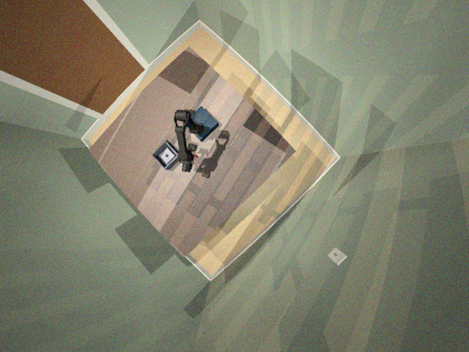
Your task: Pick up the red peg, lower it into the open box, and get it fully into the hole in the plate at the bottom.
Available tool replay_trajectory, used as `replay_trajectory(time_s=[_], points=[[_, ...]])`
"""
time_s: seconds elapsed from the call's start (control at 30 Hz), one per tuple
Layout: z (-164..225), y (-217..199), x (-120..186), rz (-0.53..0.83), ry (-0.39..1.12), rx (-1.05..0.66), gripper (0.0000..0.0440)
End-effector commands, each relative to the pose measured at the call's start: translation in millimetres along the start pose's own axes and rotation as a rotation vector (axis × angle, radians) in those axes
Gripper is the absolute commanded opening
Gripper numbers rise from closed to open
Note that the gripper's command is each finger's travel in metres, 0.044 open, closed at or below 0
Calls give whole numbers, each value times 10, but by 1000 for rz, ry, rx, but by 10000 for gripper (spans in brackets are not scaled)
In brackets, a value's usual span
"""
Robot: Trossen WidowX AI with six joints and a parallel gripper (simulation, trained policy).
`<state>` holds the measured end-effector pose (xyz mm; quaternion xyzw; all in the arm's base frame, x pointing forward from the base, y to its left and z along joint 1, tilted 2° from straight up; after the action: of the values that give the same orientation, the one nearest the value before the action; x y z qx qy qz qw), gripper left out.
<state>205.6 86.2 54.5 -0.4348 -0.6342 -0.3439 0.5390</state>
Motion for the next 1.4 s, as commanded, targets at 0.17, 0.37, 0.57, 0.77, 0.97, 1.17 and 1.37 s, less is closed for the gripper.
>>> replay_trajectory(time_s=[0.17, 0.37, 0.57, 0.77, 0.97, 1.17, 1.37], points=[[153, -52, -305, -6, 22, 37, 397], [206, -125, -403, 25, 50, 48, 257], [225, -131, -398, 44, 94, 77, 100], [176, -122, -358, 41, 104, 106, 0], [51, -130, -237, 14, 45, 145, 0], [-75, -124, -96, -11, -3, 183, 0], [-221, -94, 64, -31, -50, 225, 0]])
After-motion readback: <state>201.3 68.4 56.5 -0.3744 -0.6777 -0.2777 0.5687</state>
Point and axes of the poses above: the point midway between the two fingers, 35 mm back from their tips, its own x axis back along the fingers, its own y axis across the jaws, z = x × y, the point moved 2 cm from there along x, back along the fingers, and after that the axes turned 1 degree about x, right-handed, at the moved point
